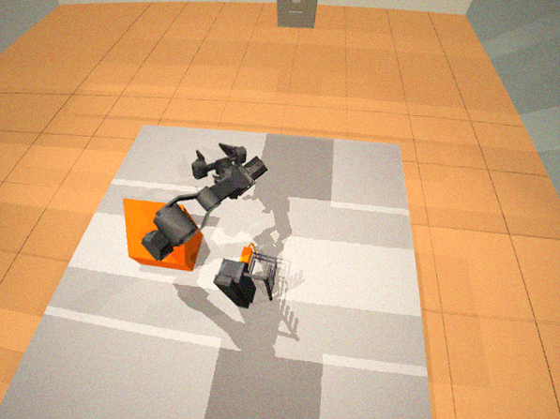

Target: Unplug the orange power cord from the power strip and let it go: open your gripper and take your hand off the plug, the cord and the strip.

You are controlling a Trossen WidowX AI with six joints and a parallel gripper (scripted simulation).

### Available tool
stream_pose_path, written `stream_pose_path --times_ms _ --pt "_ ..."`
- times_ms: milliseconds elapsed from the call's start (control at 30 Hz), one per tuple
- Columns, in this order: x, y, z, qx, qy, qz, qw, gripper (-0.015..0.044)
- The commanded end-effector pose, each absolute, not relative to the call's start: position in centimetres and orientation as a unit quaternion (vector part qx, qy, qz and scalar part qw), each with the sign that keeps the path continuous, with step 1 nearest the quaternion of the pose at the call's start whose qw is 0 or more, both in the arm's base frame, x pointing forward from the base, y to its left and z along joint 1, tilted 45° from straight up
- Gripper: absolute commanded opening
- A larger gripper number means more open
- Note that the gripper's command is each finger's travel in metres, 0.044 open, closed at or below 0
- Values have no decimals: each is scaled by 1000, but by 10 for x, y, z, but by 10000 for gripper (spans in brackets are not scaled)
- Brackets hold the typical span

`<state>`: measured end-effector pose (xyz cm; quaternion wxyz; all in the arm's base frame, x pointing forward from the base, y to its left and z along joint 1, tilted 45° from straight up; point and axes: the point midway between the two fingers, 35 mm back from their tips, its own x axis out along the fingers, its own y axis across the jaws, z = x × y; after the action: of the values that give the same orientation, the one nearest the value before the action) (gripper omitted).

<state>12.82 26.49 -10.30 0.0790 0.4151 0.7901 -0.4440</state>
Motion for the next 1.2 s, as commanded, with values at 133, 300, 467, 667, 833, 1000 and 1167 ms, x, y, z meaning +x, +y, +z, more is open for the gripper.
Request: stream_pose_path --times_ms 133,300,467,667,833,1000,1167 --pt "146 247 -107 383 824 -351 228 269" --pt "172 214 -103 261 846 -216 413 160" --pt "200 173 -86 68 839 -86 533 160" --pt "225 131 -59 -150 811 25 565 160" --pt "239 106 -37 -280 786 84 545 160" --pt "253 80 -11 -411 755 139 492 160" --pt "267 54 21 -533 718 190 405 160"
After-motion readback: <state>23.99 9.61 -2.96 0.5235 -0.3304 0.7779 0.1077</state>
